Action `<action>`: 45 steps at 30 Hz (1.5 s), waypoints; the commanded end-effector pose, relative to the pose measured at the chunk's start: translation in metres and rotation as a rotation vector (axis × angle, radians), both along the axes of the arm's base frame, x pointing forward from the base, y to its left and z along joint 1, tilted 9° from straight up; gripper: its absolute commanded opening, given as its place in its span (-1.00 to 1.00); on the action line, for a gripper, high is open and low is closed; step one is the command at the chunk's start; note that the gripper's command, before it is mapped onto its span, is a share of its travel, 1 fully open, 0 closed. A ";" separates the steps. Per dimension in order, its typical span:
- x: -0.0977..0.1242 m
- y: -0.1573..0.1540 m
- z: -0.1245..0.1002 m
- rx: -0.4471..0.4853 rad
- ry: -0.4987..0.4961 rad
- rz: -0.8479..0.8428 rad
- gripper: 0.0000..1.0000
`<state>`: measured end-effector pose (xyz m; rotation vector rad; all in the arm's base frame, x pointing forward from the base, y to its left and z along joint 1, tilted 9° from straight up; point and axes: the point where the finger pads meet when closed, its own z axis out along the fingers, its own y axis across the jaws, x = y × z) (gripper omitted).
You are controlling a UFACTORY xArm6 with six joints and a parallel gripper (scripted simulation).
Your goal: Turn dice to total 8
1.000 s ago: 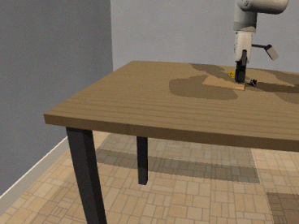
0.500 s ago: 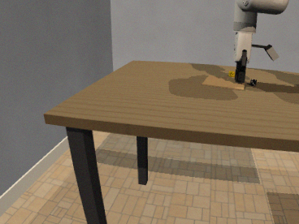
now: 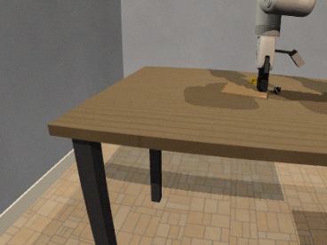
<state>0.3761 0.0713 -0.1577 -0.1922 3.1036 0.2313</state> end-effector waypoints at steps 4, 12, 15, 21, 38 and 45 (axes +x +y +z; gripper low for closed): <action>0.001 0.000 0.001 0.000 -0.003 0.000 -0.69; 0.001 0.000 0.001 0.000 -0.003 0.000 -0.69; 0.001 0.000 0.001 0.000 -0.003 0.000 -0.69; 0.001 0.000 0.001 0.000 -0.003 0.000 -0.69; 0.001 0.000 0.001 0.000 -0.003 0.000 -0.61; 0.001 0.000 0.001 0.000 -0.003 0.000 -0.45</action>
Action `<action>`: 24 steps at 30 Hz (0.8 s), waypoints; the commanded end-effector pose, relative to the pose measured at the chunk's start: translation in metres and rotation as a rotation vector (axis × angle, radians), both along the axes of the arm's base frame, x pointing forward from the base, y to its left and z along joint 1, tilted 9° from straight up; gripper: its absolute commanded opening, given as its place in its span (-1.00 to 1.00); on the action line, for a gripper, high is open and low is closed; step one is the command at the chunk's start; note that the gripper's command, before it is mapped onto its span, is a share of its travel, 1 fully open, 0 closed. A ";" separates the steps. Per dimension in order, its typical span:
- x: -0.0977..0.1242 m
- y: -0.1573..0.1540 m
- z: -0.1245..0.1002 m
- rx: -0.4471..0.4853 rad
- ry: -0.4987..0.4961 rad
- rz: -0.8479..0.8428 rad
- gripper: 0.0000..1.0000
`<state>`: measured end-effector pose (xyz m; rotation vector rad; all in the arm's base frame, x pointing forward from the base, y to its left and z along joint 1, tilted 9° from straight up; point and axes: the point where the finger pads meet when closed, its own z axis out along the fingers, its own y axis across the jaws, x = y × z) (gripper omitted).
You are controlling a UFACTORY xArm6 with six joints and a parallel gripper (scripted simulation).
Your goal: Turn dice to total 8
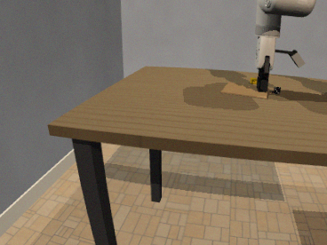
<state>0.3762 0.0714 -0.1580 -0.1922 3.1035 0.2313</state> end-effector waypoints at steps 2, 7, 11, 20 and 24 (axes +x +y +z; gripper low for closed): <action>0.001 0.000 0.001 0.000 -0.003 0.000 -0.45; 0.001 0.000 0.001 0.000 -0.003 0.000 -0.28; 0.001 0.000 0.001 0.000 -0.003 0.000 -0.28; 0.001 0.000 0.003 0.000 -0.003 0.000 -0.28; 0.001 -0.002 0.014 0.000 -0.003 0.000 -0.28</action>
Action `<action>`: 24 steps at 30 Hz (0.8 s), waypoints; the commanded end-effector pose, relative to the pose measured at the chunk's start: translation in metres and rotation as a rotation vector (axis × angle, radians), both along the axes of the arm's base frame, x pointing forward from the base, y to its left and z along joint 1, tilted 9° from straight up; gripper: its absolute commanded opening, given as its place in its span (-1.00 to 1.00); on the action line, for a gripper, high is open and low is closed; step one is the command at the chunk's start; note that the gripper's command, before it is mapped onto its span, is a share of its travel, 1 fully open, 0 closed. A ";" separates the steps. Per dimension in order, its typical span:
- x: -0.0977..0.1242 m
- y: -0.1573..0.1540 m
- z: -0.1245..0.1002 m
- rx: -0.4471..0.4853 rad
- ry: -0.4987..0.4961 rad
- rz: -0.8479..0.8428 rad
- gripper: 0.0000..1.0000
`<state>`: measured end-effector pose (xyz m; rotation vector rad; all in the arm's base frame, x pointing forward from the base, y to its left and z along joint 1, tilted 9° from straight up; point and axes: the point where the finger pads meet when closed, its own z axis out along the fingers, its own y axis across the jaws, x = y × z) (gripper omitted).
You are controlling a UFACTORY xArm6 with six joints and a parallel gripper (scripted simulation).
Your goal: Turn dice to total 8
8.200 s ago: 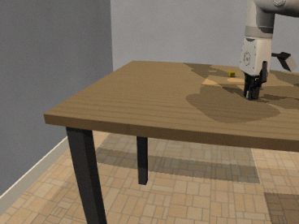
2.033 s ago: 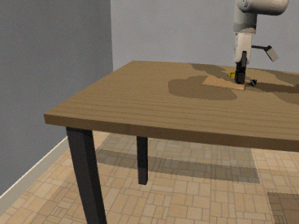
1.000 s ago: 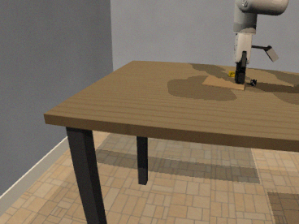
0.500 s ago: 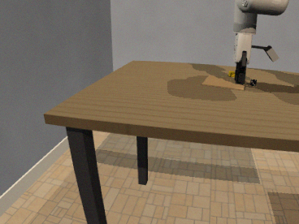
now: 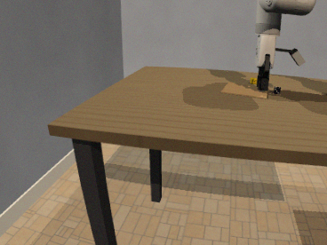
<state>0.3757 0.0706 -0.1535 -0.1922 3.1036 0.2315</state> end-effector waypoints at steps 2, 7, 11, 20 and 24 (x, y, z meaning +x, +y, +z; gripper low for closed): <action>0.001 -0.002 0.018 0.000 -0.003 0.000 -0.28; 0.001 -0.006 0.043 0.000 -0.003 0.000 -0.28; 0.001 -0.008 0.054 0.000 -0.003 0.000 -0.28; 0.000 -0.012 0.084 0.000 -0.003 0.000 -0.28; 0.000 -0.013 0.085 0.000 -0.003 0.000 -0.28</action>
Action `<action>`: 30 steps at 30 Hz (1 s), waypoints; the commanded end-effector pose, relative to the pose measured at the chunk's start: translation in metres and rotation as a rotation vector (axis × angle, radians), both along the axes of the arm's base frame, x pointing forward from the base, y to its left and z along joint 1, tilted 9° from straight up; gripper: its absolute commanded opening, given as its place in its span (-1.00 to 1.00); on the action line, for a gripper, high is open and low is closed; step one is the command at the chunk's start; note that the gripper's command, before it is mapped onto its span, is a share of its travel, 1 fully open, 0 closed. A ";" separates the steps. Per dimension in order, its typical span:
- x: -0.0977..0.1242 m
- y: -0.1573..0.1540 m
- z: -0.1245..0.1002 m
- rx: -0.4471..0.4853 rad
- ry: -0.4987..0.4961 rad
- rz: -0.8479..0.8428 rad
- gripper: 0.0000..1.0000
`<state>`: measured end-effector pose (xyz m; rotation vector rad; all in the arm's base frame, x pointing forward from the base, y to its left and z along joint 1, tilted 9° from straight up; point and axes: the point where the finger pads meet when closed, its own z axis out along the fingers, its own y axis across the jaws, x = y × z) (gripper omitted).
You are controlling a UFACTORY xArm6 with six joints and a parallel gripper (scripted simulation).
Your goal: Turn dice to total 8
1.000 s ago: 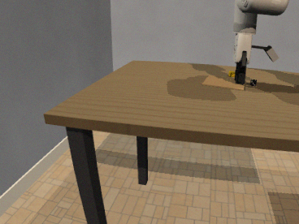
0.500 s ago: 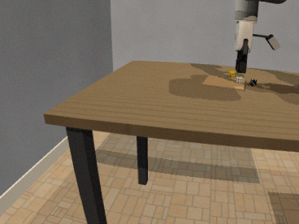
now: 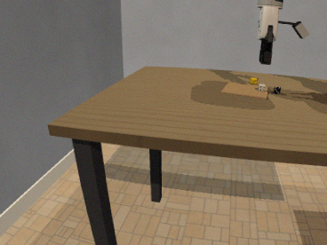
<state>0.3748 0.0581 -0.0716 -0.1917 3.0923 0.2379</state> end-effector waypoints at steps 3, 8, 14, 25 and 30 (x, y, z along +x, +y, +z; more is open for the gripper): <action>0.001 0.000 0.003 -0.005 0.008 0.000 1.00; 0.001 0.000 0.003 -0.005 0.008 0.000 1.00; 0.001 0.000 0.003 -0.005 0.008 0.000 1.00; 0.001 0.000 0.003 -0.005 0.008 -0.003 1.00; 0.002 -0.002 0.003 -0.004 0.016 -0.053 1.00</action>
